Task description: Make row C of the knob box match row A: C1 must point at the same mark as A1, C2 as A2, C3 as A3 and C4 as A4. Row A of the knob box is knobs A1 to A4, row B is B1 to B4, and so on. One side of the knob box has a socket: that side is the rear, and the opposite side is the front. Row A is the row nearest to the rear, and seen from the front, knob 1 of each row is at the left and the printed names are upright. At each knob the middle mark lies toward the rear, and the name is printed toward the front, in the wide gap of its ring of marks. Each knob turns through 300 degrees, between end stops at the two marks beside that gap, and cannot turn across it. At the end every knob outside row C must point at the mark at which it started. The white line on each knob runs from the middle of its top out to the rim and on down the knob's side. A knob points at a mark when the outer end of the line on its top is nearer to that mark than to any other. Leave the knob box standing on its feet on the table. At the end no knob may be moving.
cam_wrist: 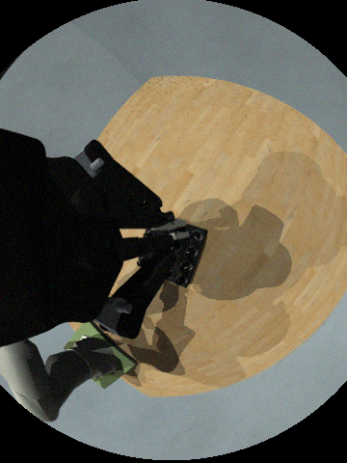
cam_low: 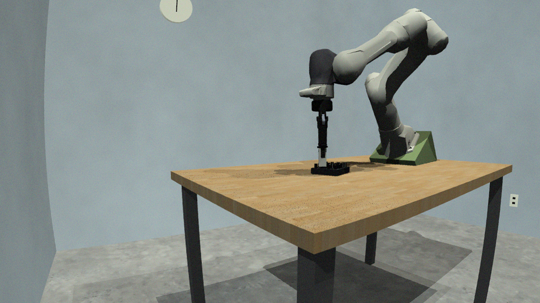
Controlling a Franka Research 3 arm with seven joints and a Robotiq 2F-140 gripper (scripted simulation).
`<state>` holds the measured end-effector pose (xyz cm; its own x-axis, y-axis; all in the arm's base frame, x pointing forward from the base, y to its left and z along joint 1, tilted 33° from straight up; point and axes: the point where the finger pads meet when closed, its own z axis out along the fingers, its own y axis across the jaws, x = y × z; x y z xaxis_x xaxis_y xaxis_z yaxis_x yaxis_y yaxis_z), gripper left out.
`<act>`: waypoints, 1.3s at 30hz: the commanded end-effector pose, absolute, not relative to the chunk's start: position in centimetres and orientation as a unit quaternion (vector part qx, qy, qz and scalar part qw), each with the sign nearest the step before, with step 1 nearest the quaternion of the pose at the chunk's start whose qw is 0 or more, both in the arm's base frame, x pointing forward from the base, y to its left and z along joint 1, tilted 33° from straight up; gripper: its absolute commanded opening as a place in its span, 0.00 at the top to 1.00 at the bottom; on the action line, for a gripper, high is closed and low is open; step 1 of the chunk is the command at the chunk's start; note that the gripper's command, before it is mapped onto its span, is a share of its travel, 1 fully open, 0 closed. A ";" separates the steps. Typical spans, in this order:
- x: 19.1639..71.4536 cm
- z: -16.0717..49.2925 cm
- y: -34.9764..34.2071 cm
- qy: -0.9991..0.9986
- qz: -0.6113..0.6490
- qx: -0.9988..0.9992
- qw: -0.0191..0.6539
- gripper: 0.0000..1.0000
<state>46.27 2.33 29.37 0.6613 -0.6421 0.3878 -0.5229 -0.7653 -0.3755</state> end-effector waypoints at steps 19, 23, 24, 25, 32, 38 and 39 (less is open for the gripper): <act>46.3 29.3 2.2 0.121 -0.277 -0.951 0.061 0.95; 46.3 29.3 2.2 0.091 -0.278 -0.955 0.052 0.95; 46.3 29.3 2.2 0.084 -0.279 -0.955 0.050 0.95; 46.3 29.3 2.2 0.076 -0.279 -0.956 0.048 0.95; 46.3 29.3 2.2 0.035 -0.281 -0.958 0.036 0.95; 46.3 29.3 2.2 -0.019 -0.282 -0.959 0.020 0.95; 46.3 29.3 2.2 -0.027 -0.283 -0.959 0.018 0.95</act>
<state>46.26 2.33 29.37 0.8414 -0.0988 0.5313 -0.0585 -0.9940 -0.0921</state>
